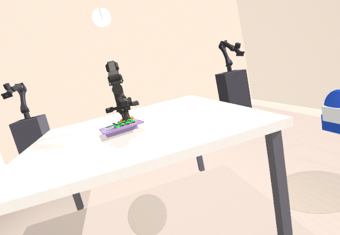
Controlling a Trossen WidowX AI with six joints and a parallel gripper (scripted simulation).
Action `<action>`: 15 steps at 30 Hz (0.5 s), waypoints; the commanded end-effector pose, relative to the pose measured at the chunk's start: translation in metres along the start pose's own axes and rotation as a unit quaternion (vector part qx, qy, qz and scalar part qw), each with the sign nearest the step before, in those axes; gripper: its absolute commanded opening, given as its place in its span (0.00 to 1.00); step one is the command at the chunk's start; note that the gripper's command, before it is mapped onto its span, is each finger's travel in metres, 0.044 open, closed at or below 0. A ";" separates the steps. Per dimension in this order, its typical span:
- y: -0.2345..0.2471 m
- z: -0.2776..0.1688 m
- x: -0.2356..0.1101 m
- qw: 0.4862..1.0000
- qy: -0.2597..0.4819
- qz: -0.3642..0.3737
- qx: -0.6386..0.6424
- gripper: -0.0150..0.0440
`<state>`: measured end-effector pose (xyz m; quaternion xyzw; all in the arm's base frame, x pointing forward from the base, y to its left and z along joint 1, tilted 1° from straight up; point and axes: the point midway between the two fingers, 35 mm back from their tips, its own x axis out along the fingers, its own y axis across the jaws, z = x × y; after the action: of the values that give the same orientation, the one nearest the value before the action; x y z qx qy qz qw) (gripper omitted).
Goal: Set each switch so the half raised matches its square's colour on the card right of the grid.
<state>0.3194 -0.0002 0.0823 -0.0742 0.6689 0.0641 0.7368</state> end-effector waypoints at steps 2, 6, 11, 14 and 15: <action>0.001 0.000 0.001 1.000 -0.001 0.002 -0.001 0.25; 0.001 0.000 0.002 1.000 -0.001 0.002 -0.001 0.25; 0.001 0.000 0.003 1.000 -0.001 0.002 -0.001 0.25; 0.001 0.000 0.003 1.000 -0.001 0.002 -0.001 0.25; 0.001 0.000 0.003 1.000 -0.001 0.002 -0.001 0.25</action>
<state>0.3195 -0.0003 0.0802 -0.0741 0.6691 0.0640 0.7367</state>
